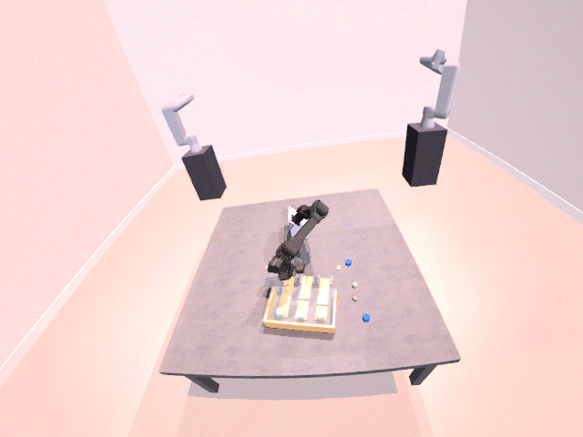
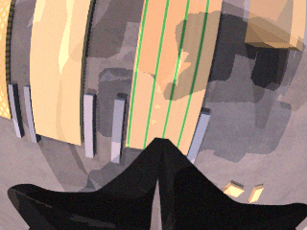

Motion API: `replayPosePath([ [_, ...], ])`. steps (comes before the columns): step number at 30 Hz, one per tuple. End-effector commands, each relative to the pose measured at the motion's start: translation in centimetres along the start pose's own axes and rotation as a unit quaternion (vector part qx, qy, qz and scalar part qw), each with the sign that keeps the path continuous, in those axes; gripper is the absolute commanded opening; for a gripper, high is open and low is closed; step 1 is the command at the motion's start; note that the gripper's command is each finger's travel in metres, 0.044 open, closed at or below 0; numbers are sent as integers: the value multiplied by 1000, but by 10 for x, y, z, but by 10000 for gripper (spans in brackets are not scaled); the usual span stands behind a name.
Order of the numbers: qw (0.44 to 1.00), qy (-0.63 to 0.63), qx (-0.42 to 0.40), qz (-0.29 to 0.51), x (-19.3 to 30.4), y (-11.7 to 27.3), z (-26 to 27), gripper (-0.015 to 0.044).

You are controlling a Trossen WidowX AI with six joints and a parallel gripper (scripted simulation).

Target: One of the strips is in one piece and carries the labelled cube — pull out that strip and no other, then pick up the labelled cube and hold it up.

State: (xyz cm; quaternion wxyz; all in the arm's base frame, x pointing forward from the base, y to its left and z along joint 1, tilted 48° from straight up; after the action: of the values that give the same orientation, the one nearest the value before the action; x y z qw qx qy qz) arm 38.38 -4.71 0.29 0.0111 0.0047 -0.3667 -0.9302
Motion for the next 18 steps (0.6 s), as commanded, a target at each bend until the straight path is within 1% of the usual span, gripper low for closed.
replayPosePath([
  [1, 1000, -4, -3, 0, 1, -9, -2, 0],
  [18, 1000, -4, -5, 1, 3, -35, -3, 0],
])
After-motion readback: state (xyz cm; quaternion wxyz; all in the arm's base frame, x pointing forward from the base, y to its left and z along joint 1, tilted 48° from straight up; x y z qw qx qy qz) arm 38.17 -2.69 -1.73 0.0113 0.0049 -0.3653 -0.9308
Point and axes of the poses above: the point midway between the two fingers, 35 mm back from their tips, its own y axis back along the fingers, its own z axis across the jaws, x = y × z, the point moved 9 cm from there along y, back along the fingers, and after that the axes turned 6 degrees about y, right-handed, at the moved point
